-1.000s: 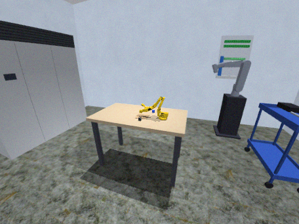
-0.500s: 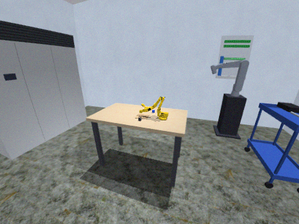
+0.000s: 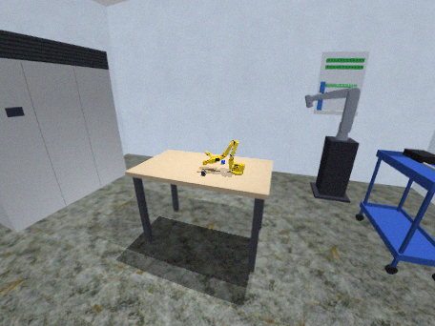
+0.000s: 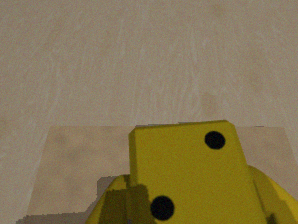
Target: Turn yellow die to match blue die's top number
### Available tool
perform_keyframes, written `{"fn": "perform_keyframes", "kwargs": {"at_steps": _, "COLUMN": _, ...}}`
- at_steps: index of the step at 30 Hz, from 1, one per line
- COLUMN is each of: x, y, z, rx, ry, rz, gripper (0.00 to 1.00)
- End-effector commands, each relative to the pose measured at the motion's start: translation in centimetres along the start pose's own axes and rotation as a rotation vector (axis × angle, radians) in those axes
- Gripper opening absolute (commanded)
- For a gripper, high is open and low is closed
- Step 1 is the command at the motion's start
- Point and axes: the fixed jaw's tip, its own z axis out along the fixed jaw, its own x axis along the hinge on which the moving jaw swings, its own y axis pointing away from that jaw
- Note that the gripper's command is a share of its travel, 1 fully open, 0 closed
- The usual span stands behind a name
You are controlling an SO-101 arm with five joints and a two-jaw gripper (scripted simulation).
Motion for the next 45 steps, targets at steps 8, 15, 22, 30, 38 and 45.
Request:
{"fn": "perform_keyframes", "kwargs": {"at_steps": 8, "x": -0.9, "y": -0.1, "z": 0.4, "rx": 0.003, "ry": -0.067, "rz": 0.007, "gripper": 0.00}}
{"fn": "perform_keyframes", "kwargs": {"at_steps": 15, "x": -0.9, "y": -0.1, "z": 0.5, "rx": 0.003, "ry": -0.067, "rz": 0.007, "gripper": 0.00}}
{"fn": "perform_keyframes", "kwargs": {"at_steps": 22, "x": -0.5, "y": -0.1, "z": 0.6, "rx": 0.003, "ry": -0.067, "rz": 0.007, "gripper": 0.00}}
{"fn": "perform_keyframes", "kwargs": {"at_steps": 30, "x": -0.3, "y": -0.1, "z": 0.7, "rx": 0.003, "ry": -0.067, "rz": 0.007, "gripper": 0.00}}
{"fn": "perform_keyframes", "kwargs": {"at_steps": 38, "x": 0.0, "y": -0.1, "z": 0.9, "rx": 0.003, "ry": -0.067, "rz": 0.007, "gripper": 0.00}}
{"fn": "perform_keyframes", "kwargs": {"at_steps": 45, "x": 0.3, "y": -0.1, "z": 1.0, "rx": 0.003, "ry": -0.067, "rz": 0.007, "gripper": 0.00}}
